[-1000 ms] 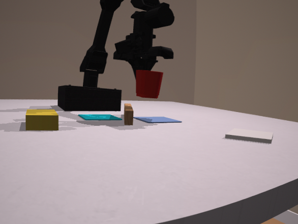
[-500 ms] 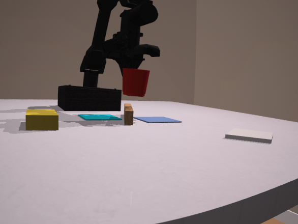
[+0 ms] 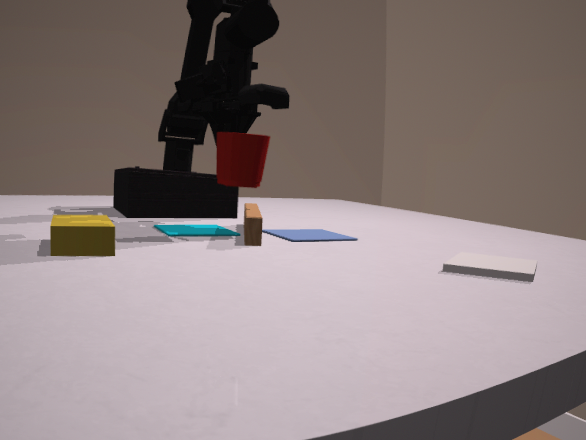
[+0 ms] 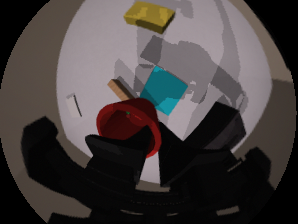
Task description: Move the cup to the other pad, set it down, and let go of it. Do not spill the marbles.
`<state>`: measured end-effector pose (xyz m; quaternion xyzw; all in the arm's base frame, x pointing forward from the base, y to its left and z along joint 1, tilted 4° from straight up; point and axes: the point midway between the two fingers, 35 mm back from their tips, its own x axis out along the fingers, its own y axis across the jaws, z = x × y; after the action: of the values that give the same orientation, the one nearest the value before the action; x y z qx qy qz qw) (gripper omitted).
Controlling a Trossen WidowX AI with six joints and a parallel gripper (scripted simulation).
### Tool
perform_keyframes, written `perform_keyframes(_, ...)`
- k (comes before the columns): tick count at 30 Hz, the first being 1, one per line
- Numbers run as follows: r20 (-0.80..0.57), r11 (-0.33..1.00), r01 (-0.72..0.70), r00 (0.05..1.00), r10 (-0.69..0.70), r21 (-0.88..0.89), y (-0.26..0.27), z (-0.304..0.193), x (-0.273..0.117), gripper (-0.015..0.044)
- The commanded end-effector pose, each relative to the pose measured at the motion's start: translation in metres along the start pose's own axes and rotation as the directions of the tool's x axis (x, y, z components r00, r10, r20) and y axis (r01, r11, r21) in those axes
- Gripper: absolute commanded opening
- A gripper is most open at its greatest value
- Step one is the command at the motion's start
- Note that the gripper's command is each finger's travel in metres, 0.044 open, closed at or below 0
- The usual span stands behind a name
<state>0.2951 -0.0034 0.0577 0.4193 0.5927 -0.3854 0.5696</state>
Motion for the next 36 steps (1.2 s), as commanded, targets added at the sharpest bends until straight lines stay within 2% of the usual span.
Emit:
perform_keyframes(1,0.002,1.000,0.007,1.000,-0.007,-0.002,-0.009,0.007,0.002,0.0000)
perform_keyframes(26,0.006,1.000,0.010,1.000,-0.010,-0.001,-0.046,0.044,0.003,0.0000)
perform_keyframes(36,0.006,1.000,0.010,1.000,-0.010,-0.001,-0.045,0.045,0.016,0.0000)
